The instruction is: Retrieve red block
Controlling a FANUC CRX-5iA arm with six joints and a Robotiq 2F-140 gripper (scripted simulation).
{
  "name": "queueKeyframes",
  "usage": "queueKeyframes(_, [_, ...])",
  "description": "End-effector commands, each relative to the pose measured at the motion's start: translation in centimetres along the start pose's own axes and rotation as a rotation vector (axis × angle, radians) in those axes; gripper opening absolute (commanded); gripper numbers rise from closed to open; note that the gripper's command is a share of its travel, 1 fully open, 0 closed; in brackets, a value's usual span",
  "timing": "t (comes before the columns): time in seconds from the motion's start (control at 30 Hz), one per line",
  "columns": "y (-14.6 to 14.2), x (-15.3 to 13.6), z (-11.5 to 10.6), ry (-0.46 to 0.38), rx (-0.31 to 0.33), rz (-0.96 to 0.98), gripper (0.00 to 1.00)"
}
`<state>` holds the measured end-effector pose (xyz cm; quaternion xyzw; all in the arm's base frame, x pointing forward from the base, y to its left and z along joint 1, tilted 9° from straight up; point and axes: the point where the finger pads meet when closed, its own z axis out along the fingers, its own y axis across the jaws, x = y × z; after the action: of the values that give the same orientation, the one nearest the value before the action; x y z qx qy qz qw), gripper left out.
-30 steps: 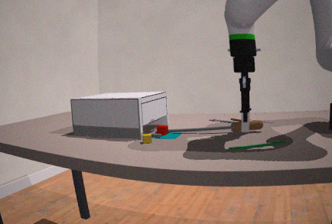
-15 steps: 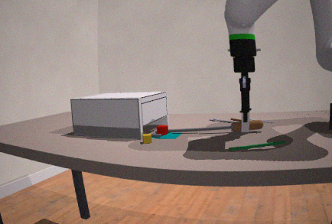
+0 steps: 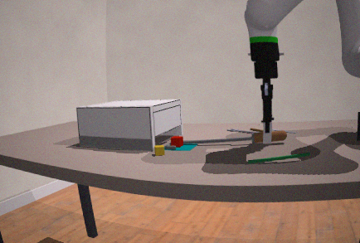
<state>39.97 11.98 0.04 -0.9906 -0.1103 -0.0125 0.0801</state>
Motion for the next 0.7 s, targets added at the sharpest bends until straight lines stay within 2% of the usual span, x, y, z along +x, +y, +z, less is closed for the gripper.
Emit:
queueKeyframes(0.0, [-0.4,-0.3,0.0,0.000,0.000,0.000,0.00])
queueKeyframes(0.67, [-1.5,-1.1,0.0,0.000,0.000,0.001,0.00])
